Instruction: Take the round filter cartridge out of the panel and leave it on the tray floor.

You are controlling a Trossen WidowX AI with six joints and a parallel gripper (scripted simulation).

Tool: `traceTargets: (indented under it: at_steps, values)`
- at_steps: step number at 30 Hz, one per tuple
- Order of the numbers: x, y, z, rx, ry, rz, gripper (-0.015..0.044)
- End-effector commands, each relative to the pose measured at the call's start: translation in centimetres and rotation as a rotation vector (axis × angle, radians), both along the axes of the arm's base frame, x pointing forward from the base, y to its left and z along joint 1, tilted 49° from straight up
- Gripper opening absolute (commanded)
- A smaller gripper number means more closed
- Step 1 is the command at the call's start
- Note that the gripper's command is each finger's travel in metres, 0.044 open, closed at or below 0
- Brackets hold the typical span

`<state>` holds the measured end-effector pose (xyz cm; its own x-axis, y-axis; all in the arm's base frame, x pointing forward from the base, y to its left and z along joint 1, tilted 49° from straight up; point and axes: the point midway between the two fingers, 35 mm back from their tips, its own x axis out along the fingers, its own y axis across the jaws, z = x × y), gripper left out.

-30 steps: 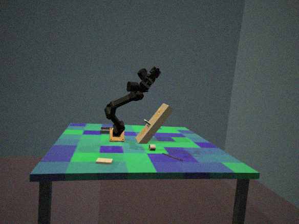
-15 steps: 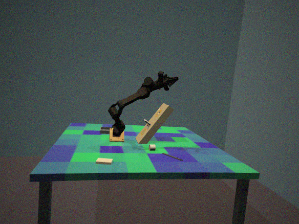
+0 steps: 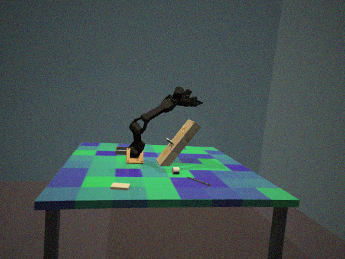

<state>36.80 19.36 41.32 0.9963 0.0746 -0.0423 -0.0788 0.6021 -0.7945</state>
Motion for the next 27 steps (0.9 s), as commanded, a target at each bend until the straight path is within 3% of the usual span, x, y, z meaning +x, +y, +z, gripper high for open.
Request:
traceTargets:
  at_steps: [1,7,16,27]
  values:
    - [-0.6,1.5,-6.9,-0.204,0.179,-0.033,0.0091]
    - [-3.4,2.0,-15.5,-0.559,0.386,-0.073,0.0091]
    - [-10.2,-0.5,-24.5,-1.348,0.543,-0.114,0.0091]
    - [-10.7,-0.7,-24.8,-1.409,0.542,-0.115,0.0091]
